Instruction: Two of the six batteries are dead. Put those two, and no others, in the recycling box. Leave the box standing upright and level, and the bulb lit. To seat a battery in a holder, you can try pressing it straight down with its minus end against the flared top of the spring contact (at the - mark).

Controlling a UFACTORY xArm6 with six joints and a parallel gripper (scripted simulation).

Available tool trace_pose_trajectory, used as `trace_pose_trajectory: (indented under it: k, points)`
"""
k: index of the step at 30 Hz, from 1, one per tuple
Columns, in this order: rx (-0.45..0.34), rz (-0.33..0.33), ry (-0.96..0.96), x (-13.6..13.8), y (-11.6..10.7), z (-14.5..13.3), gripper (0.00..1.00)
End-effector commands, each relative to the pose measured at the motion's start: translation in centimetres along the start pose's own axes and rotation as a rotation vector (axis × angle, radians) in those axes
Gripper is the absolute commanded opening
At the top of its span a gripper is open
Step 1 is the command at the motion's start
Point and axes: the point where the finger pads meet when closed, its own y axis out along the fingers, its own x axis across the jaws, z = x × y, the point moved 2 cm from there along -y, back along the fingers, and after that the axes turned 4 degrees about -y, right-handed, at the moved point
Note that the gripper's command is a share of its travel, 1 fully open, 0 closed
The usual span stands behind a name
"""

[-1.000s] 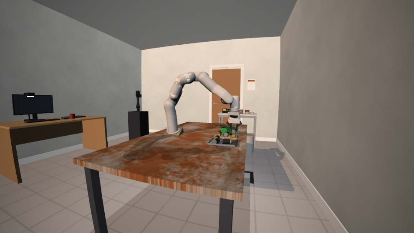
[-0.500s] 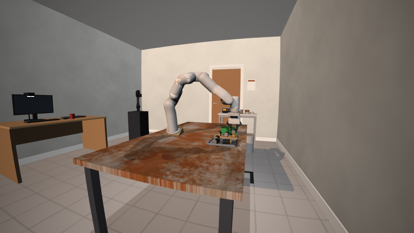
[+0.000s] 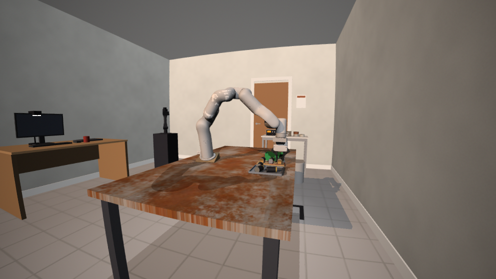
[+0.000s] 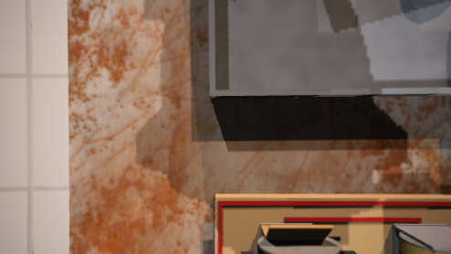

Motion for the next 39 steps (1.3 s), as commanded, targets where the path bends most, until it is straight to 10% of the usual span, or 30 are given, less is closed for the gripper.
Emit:
trace_pose_trajectory:
  k: [1, 19, 20, 39]
  points:
    - [-0.001, 0.005, 0.001, -0.19, 0.18, 0.00, 0.28]
    - [-0.001, 0.005, 0.001, -0.19, 0.41, 0.00, 0.28]
    - [-0.001, 0.005, 0.001, -0.19, 0.41, 0.00, 0.51]
    - [-0.001, 0.005, 0.001, -0.19, 0.41, 0.00, 0.51]
